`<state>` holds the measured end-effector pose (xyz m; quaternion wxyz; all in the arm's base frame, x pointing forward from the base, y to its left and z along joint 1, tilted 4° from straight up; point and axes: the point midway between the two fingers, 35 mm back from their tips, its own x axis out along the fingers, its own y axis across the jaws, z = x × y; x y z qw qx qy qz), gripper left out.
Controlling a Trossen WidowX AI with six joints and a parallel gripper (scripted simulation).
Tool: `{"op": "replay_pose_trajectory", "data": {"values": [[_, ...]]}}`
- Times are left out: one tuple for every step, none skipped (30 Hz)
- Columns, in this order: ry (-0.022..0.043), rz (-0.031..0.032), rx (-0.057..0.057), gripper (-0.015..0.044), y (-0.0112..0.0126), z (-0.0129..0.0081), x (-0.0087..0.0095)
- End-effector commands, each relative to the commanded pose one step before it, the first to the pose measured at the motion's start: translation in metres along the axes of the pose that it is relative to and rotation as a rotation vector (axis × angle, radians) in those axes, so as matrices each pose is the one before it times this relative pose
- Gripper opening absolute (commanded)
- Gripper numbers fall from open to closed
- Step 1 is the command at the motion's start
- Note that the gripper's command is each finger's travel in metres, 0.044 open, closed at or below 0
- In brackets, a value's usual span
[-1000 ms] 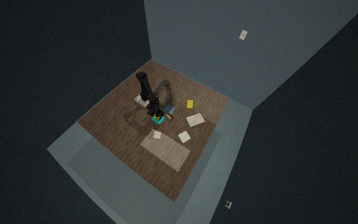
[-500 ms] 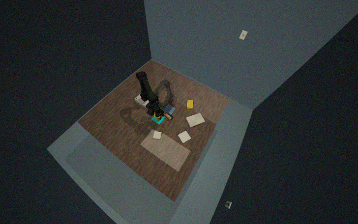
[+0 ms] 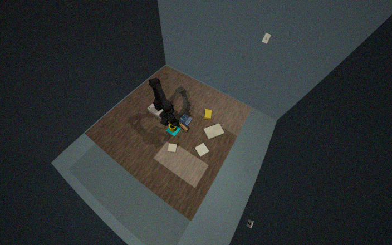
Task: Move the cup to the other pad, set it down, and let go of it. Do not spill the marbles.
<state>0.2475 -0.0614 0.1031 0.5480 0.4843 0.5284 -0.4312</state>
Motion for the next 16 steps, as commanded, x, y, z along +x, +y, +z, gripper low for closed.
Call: {"op": "replay_pose_trajectory", "data": {"values": [[-0.00047,0.00558,-0.0033,0.044,0.0009,0.00066,-0.01688],[0.00012,0.00017,-0.0001,0.044,0.00007,0.00005,-0.00333],[0.00012,0.00016,-0.0001,0.044,0.00006,0.00004,-0.00333],[0.00012,0.00016,-0.0001,0.044,0.00005,0.00004,-0.00334],[0.00012,0.00016,-0.0001,0.044,0.00004,0.00004,-0.00335],[0.00012,0.00016,-0.0001,0.044,0.00003,0.00004,-0.00335],[0.00012,0.00016,-0.0001,0.044,0.00001,0.00003,-0.00335],[0.00012,0.00016,-0.0001,0.044,-0.00001,0.00004,-0.00335],[0.00012,0.00015,-0.0001,0.044,-0.00005,0.00002,-0.00335],[0.00009,0.00013,-0.0001,0.044,-0.00003,0.00007,-0.00272],[0.00006,0.00008,-0.0001,0.044,-0.00003,0.00004,-0.00165],[0.0,0.00003,0.0,0.044,0.0001,0.00013,-0.00041],[-0.00001,0.00002,0.0,0.044,0.00017,0.00013,-0.00009],[-0.00001,0.00002,0.0,0.044,0.00021,0.00016,-0.00003],[-0.00001,0.00001,0.0,0.044,0.00019,0.00016,-0.00001],[-0.00449,0.00056,0.0025,0.044,0.00014,0.00005,0.00408]]}}
